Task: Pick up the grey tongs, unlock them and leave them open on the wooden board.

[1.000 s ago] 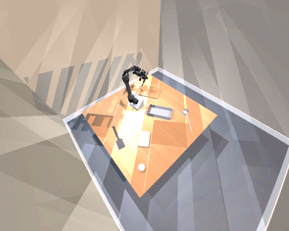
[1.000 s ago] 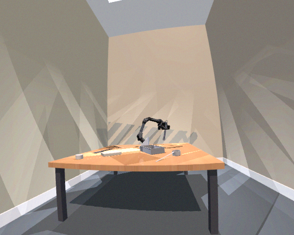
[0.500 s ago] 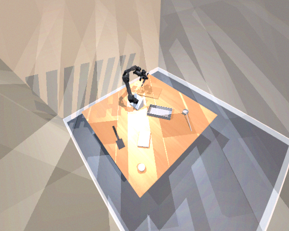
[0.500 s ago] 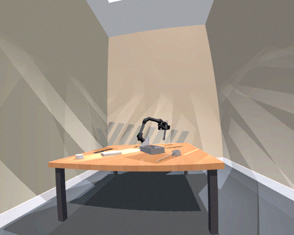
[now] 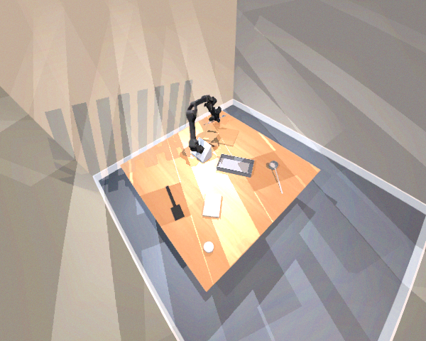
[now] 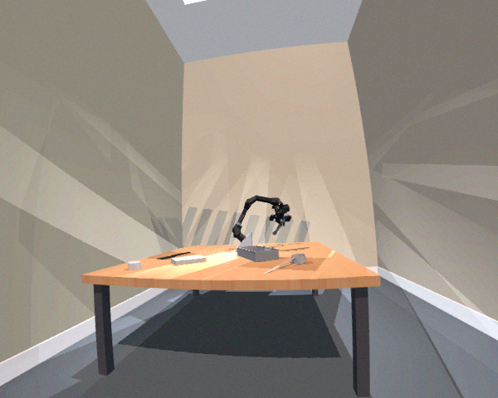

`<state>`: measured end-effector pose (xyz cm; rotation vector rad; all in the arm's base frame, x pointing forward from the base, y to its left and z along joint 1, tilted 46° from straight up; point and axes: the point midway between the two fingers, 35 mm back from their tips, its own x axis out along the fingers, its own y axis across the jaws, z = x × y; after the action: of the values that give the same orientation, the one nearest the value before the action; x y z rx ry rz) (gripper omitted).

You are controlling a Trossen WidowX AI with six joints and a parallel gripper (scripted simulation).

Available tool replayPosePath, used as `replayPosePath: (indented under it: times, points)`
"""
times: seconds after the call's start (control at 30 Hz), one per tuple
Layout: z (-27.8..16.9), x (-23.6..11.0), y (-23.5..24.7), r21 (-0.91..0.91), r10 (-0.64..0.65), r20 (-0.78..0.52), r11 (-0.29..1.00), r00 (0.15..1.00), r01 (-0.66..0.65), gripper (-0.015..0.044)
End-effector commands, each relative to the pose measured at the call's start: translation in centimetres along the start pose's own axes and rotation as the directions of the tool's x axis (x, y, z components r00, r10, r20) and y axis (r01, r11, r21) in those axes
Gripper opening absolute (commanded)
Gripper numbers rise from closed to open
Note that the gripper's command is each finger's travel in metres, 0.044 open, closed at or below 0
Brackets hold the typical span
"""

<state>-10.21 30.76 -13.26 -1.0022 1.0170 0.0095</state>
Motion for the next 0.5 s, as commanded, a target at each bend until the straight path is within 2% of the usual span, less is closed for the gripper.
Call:
replayPosePath:
  times: [0.0, 0.17, 0.37, 0.47]
  points:
    - [-0.15, 0.59, 0.11, -0.008, 0.005, -0.139, 1.000, 0.990, -0.006, -0.0150]
    - [-0.36, 1.16, 0.27, -0.007, 0.024, -0.326, 1.000, 0.945, -0.028, -0.0150]
    - [-0.42, 1.32, 0.58, 0.011, 0.067, -0.532, 0.997, 0.844, -0.073, -0.0150]
    - [-0.37, 1.28, 0.68, 0.019, 0.081, -0.578, 0.996, 0.812, -0.086, -0.0150]
